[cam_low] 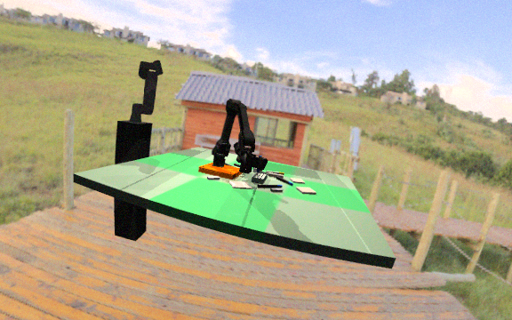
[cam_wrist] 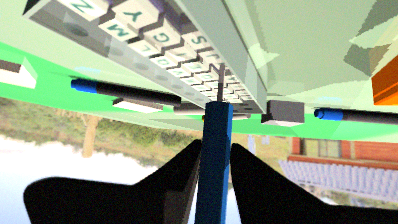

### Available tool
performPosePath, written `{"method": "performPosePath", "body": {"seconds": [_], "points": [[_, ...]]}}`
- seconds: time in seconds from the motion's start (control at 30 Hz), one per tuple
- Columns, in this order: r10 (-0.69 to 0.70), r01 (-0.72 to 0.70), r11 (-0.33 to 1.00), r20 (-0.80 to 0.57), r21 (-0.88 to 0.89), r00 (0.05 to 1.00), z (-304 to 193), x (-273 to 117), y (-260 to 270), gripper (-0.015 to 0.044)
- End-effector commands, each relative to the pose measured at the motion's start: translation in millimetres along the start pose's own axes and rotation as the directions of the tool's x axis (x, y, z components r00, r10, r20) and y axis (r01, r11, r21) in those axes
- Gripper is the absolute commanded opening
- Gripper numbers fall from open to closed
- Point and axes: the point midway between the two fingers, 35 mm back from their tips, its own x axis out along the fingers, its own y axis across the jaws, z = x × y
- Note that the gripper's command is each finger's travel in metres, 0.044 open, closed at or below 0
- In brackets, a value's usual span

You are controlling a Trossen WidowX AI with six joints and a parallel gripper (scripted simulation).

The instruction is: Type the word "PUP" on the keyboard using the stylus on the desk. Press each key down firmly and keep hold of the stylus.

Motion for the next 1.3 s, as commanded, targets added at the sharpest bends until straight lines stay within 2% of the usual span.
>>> {"method": "performPosePath", "body": {"seconds": [0.0, 0.67, 1.07, 1.27], "points": [[0.002, -0.002, 1.0, -0.004, 0.006, 1.0, 0, 0, 0, 0.0081], [-0.003, 0.003, 1.0, -0.002, 0.004, 1.0, -30, -17, 1, 0.0084], [-0.229, 0.229, 0.964, 0.014, -0.133, 0.973, -59, 10, 11, 0.0004], [-0.344, 0.343, 0.917, 0.031, -0.203, 0.938, -76, 26, 13, 0.0]]}}
